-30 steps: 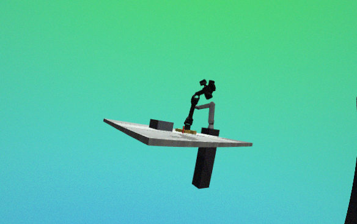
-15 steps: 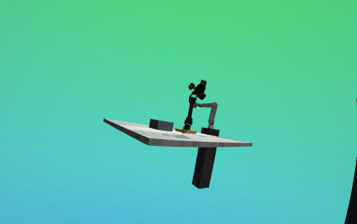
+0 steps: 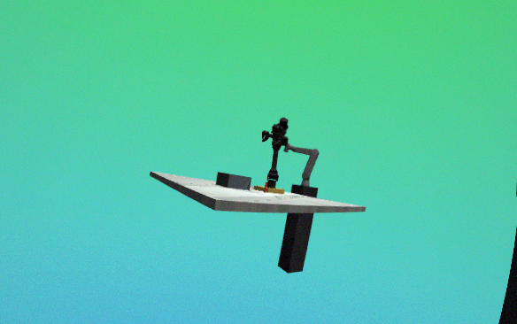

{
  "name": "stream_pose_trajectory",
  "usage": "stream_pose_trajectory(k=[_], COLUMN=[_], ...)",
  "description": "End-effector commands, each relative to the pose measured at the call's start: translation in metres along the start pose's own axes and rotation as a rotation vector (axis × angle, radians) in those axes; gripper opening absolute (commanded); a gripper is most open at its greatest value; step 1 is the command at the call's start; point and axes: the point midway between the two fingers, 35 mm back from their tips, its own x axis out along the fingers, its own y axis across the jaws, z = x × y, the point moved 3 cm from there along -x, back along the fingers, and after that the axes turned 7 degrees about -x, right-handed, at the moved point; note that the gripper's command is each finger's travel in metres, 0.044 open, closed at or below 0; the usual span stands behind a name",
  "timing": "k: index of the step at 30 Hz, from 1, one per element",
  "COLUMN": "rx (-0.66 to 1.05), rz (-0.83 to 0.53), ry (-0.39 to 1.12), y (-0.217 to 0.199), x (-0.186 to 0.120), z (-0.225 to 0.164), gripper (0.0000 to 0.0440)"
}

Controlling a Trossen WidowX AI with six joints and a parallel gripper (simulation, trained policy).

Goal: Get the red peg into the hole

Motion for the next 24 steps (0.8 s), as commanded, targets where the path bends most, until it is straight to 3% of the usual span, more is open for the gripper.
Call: stream_pose_trajectory(k=[1,24], rx=[0.098,0.754], rz=[0.013,-0.06], ry=[0.055,0.533], y=[-0.009,-0.034], x=[-0.001,-0.005], z=[-0.016,-0.149], gripper=[0.044,0.044])
